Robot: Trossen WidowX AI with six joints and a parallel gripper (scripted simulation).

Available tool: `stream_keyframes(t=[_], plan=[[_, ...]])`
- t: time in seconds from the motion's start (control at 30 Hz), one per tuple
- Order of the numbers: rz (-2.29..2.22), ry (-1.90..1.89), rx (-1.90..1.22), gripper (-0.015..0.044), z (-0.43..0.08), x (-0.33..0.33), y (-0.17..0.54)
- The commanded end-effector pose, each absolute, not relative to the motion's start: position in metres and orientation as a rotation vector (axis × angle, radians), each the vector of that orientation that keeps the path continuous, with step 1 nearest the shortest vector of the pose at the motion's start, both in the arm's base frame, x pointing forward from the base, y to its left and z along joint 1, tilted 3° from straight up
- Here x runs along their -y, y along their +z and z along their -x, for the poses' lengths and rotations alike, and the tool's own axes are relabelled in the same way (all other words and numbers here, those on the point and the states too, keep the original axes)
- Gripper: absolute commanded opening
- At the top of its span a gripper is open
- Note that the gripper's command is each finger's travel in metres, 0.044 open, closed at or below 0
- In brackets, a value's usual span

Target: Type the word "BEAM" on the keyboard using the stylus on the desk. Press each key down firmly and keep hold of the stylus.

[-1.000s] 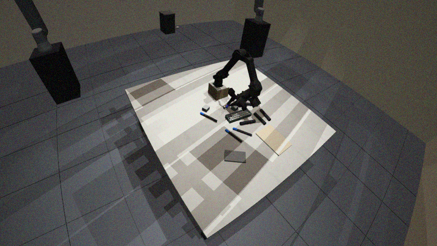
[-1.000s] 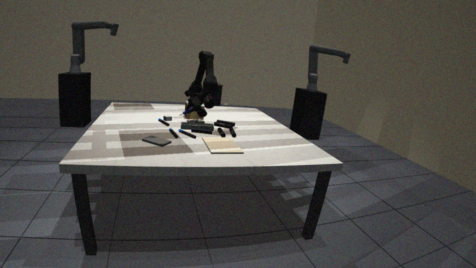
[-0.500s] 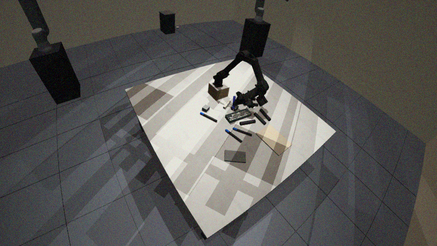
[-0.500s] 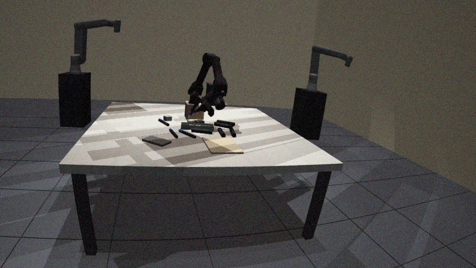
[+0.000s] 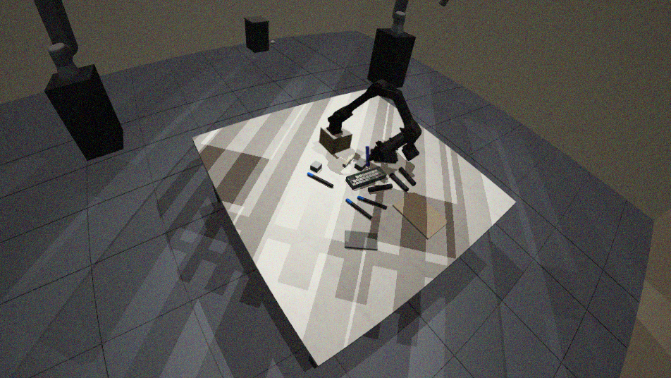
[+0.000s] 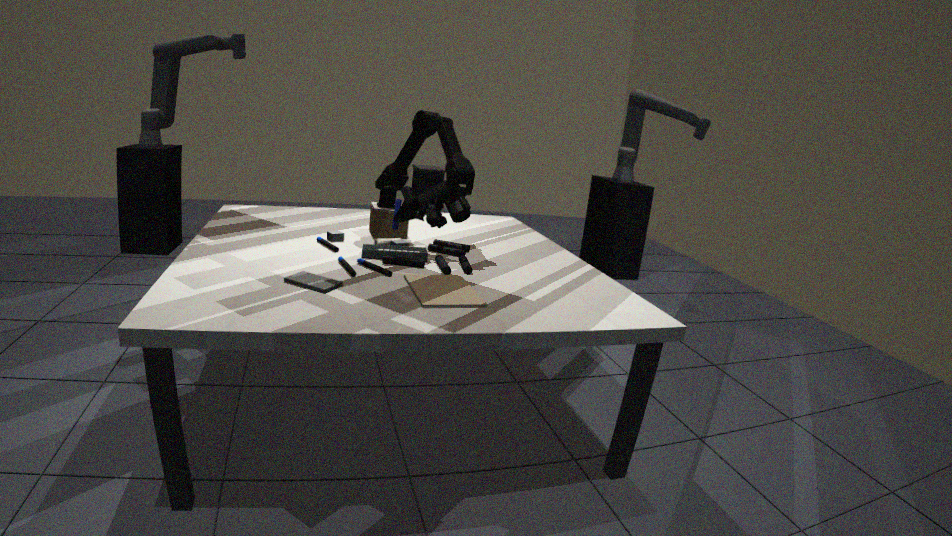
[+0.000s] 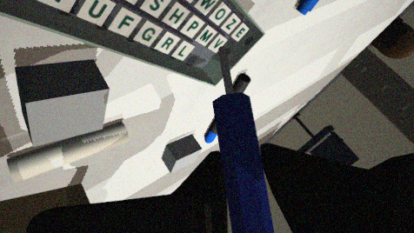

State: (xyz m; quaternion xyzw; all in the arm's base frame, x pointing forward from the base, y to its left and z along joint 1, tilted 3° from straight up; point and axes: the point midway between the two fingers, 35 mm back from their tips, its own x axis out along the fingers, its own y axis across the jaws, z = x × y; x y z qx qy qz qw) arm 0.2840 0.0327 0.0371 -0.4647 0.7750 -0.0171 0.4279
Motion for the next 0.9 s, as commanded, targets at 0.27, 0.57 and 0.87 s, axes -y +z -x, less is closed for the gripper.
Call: stream_keyframes(t=[0.27,0.57,0.87], plan=[[1.633,0.377,-1.939,0.0,-0.296,-0.064,0.047],[1.811,0.543,-1.924,0.0,-0.3,-0.077,0.051],[1.811,0.543,-1.924,0.0,-0.299,-0.079,0.018]])
